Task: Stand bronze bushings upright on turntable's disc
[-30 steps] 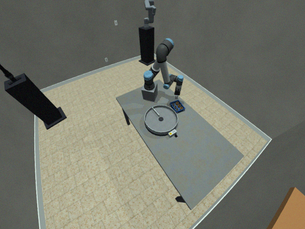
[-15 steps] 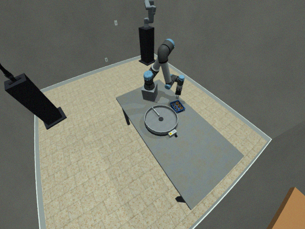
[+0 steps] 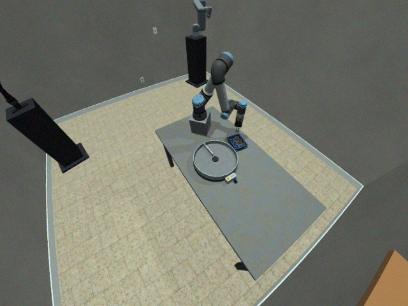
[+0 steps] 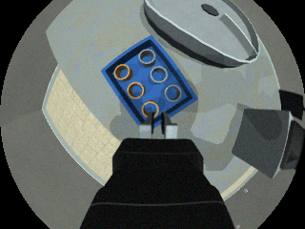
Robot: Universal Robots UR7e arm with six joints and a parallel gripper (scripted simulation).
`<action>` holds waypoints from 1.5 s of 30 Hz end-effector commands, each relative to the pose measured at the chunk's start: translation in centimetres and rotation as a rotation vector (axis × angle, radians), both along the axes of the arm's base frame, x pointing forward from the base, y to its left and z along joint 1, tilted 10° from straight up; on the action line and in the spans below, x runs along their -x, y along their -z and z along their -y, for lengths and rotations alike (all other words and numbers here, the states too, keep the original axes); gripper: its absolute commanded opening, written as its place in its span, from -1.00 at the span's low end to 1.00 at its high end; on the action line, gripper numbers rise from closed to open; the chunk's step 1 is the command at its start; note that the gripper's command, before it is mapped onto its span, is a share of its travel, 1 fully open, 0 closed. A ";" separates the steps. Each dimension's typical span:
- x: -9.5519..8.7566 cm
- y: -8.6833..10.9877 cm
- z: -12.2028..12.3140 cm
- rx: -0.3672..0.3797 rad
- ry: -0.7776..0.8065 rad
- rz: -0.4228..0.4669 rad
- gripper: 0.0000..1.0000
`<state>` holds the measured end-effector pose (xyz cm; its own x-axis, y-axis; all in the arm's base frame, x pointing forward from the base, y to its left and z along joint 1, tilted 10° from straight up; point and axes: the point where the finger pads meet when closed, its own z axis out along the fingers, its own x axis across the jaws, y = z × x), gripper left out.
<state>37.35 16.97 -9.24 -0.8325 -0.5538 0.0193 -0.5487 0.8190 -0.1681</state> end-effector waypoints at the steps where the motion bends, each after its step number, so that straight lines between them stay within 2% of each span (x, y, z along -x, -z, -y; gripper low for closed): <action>1: 0.0 0.0 0.0 0.000 0.000 0.001 -0.28; 19: -0.1 0.2 0.0 0.000 0.000 0.001 -0.28; 24: -0.2 1.4 0.2 0.000 0.000 0.001 -0.28; 34: -0.5 5.2 0.7 0.000 0.000 0.001 -0.28; 45: -0.6 6.6 0.9 0.000 0.000 0.001 -0.28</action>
